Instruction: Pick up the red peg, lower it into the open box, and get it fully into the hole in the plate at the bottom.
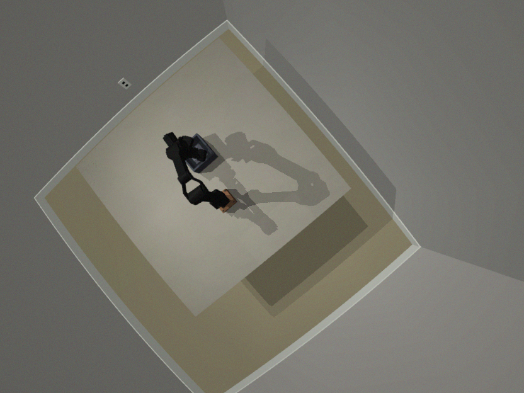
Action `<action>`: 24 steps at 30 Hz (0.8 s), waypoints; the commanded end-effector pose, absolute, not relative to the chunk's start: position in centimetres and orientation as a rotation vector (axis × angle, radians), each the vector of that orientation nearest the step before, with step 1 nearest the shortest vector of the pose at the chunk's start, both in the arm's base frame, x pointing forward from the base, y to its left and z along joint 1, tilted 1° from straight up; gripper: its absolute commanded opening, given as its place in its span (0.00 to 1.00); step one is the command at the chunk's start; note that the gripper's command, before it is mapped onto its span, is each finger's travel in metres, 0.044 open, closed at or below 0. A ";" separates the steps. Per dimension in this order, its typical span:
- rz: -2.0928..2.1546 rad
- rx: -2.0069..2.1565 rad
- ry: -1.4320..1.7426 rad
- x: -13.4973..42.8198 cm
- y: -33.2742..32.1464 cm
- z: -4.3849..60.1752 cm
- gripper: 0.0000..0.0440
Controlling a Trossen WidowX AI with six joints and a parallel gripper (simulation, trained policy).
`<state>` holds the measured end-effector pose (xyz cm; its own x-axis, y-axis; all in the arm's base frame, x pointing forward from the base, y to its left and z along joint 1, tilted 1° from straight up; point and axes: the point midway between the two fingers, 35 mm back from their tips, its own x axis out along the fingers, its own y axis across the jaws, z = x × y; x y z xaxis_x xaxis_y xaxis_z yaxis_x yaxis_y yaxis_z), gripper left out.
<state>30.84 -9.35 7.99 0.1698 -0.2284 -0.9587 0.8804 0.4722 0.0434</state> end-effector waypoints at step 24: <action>-0.861 0.632 1.127 35.6 -13.5 7.2 1.00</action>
<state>32.92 -12.52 6.48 0.0973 -0.2354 -0.9670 0.8360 0.5466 -0.0489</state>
